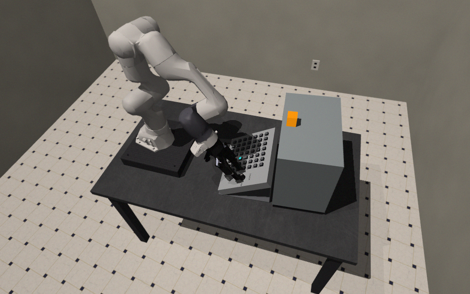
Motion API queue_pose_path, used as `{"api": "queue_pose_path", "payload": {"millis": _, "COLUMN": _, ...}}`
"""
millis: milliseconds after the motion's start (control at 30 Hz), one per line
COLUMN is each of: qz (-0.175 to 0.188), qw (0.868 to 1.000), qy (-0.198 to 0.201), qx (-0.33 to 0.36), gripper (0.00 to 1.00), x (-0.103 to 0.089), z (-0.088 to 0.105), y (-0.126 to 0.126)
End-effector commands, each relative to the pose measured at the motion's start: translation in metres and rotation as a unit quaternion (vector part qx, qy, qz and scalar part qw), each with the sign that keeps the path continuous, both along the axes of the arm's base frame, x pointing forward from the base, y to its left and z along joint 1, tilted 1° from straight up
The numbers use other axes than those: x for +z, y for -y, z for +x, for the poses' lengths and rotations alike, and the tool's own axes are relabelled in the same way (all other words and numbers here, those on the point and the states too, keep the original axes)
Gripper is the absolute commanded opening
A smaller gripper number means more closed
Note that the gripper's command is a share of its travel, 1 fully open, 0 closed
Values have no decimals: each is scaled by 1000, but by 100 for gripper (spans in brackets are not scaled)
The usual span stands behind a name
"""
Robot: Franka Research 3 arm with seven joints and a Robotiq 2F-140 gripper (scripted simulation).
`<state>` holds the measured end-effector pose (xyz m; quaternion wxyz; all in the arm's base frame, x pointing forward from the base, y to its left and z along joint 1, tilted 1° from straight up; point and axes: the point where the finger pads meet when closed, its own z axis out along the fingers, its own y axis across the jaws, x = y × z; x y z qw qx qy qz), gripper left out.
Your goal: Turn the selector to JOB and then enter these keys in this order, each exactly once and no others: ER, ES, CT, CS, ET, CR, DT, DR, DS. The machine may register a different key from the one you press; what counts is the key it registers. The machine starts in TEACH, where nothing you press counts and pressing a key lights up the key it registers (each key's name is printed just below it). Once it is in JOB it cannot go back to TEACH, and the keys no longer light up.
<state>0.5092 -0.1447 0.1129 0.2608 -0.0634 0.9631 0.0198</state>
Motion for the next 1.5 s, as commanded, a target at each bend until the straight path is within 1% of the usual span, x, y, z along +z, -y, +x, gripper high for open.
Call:
{"api": "queue_pose_path", "payload": {"millis": 0, "qz": -2, "qw": 1000, "qy": 1, "qx": 3, "gripper": 40, "x": -1, "z": 1, "y": 0}}
{"api": "queue_pose_path", "payload": {"millis": 800, "qz": -2, "qw": 1000, "qy": 1, "qx": 3, "gripper": 40, "x": -17, "z": 10, "y": -1}}
{"api": "queue_pose_path", "payload": {"millis": 1467, "qz": -2, "qw": 1000, "qy": 1, "qx": 3, "gripper": 40, "x": -20, "z": 12, "y": -1}}
